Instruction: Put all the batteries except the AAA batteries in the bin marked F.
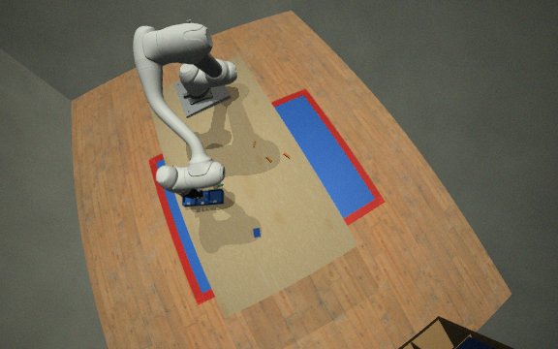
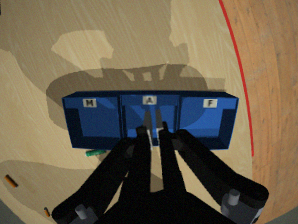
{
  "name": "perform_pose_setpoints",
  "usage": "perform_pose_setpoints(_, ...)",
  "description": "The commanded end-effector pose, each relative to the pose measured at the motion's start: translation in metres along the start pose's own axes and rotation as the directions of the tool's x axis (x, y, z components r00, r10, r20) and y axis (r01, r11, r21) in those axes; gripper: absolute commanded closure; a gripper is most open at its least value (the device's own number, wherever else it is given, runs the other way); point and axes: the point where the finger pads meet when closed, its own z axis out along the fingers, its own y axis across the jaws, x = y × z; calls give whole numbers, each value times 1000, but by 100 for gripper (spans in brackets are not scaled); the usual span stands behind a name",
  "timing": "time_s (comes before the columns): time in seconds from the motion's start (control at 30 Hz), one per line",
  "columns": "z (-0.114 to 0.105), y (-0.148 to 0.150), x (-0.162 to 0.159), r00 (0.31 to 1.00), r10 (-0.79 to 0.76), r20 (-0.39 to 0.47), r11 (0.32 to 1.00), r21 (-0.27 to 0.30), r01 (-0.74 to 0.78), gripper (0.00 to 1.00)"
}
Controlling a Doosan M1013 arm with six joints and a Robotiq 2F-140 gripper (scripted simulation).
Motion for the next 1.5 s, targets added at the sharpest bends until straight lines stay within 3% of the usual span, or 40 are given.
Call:
perform_pose_setpoints(0.0, 3, 0, -2, 1000, 3, 2, 1000, -2, -3, 85)
perform_pose_setpoints(0.93, -29, 0, -1, 1000, 3, 2, 1000, -2, -3, 85)
perform_pose_setpoints(1.2, -58, 0, -1, 1000, 3, 2, 1000, -2, -3, 85)
perform_pose_setpoints(1.47, -58, 0, -1, 1000, 3, 2, 1000, -2, -3, 85)
